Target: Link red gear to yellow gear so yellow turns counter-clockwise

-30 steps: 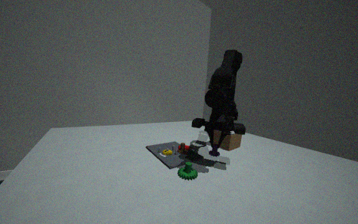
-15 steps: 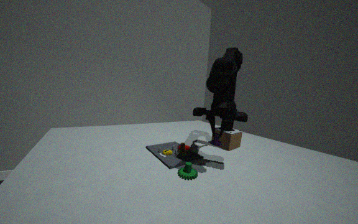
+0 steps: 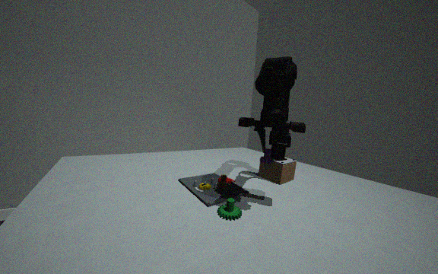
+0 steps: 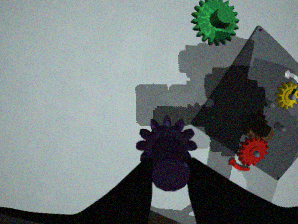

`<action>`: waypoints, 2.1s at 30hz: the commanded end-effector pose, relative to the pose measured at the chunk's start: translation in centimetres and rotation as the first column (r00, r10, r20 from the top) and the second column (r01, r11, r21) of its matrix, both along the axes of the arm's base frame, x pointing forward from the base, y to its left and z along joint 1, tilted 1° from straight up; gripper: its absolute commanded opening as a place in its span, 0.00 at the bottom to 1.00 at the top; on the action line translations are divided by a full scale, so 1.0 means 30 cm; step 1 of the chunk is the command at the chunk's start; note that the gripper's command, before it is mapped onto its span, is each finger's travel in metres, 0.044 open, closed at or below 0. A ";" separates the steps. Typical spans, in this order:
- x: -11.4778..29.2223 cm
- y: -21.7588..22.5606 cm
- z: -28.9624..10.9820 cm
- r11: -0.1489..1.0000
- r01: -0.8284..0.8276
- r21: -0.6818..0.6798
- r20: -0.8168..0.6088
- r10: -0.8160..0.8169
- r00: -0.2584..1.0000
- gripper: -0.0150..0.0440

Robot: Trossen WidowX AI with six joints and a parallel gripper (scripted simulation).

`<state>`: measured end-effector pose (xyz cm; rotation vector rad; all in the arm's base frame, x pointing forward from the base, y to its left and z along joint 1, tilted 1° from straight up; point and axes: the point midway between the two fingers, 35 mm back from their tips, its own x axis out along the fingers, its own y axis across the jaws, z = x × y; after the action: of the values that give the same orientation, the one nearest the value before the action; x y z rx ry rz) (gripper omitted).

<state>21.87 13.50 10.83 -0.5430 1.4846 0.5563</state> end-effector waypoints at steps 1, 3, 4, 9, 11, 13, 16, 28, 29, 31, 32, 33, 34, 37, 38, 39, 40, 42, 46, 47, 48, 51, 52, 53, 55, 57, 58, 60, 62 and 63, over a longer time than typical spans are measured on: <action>-0.003 0.000 0.046 1.000 0.004 0.012 0.014 -0.004 1.000 0.25; -0.004 0.000 0.047 1.000 0.004 0.012 0.014 -0.004 1.000 0.25; -0.003 0.000 0.047 1.000 0.004 0.012 0.014 -0.004 1.000 0.25; 0.016 -0.012 0.037 1.000 0.015 0.010 0.016 -0.015 1.000 0.25; 0.028 -0.020 0.031 1.000 0.023 0.009 0.018 -0.023 1.000 0.25; 0.041 -0.027 0.024 1.000 0.023 0.009 0.018 -0.023 1.000 0.25; 0.060 -0.039 0.013 1.000 0.022 0.009 0.018 -0.022 1.000 0.25; 0.130 -0.095 -0.032 1.000 0.027 0.006 0.016 -0.027 1.000 0.25; 0.135 -0.100 -0.036 1.000 0.026 0.005 0.015 -0.026 1.000 0.25; 0.147 -0.111 -0.045 1.000 0.025 0.004 0.015 -0.025 1.000 0.25; 0.153 -0.116 -0.049 1.000 0.024 0.004 0.015 -0.024 1.000 0.25; 0.158 -0.121 -0.053 1.000 0.024 0.004 0.015 -0.024 1.000 0.25; 0.164 -0.127 -0.057 1.000 0.023 0.003 0.015 -0.023 1.000 0.25; 0.179 -0.143 -0.070 1.000 0.022 0.003 0.013 -0.023 1.000 0.25; 0.184 -0.148 -0.075 1.000 0.023 0.004 0.012 -0.023 1.000 0.25; 0.189 -0.154 -0.079 1.000 0.023 0.004 0.011 -0.023 1.000 0.25; 0.193 -0.159 -0.084 1.000 0.023 0.005 0.010 -0.023 1.000 0.25; 0.203 -0.171 -0.092 1.000 0.023 0.005 0.008 -0.023 1.000 0.25; 0.222 -0.194 -0.109 1.000 0.023 0.005 0.009 -0.023 1.000 0.25; 0.227 -0.201 -0.113 1.000 0.022 0.005 0.009 -0.023 1.000 0.25; 0.232 -0.207 -0.117 1.000 0.022 0.005 0.009 -0.022 1.000 0.25; 0.246 -0.226 -0.130 1.000 0.022 0.004 0.011 -0.022 1.000 0.25; 0.251 -0.233 -0.134 1.000 0.021 0.004 0.011 -0.021 1.000 0.25; 0.256 -0.239 -0.138 1.000 0.021 0.004 0.012 -0.021 1.000 0.25; 0.267 -0.253 -0.147 1.000 0.019 0.004 0.013 -0.019 1.000 0.25; 0.277 -0.266 -0.156 1.000 0.018 0.004 0.014 -0.018 1.000 0.25; 0.281 -0.273 -0.160 1.000 0.017 0.004 0.014 -0.017 1.000 0.25; 0.291 -0.287 -0.169 1.000 0.015 0.003 0.015 -0.015 1.000 0.25; 0.300 -0.302 -0.178 1.000 0.014 0.003 0.016 -0.014 1.000 0.25; 0.305 -0.309 -0.182 1.000 0.013 0.003 0.017 -0.013 1.000 0.25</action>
<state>30.46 4.76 5.70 -0.5342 1.4766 0.5374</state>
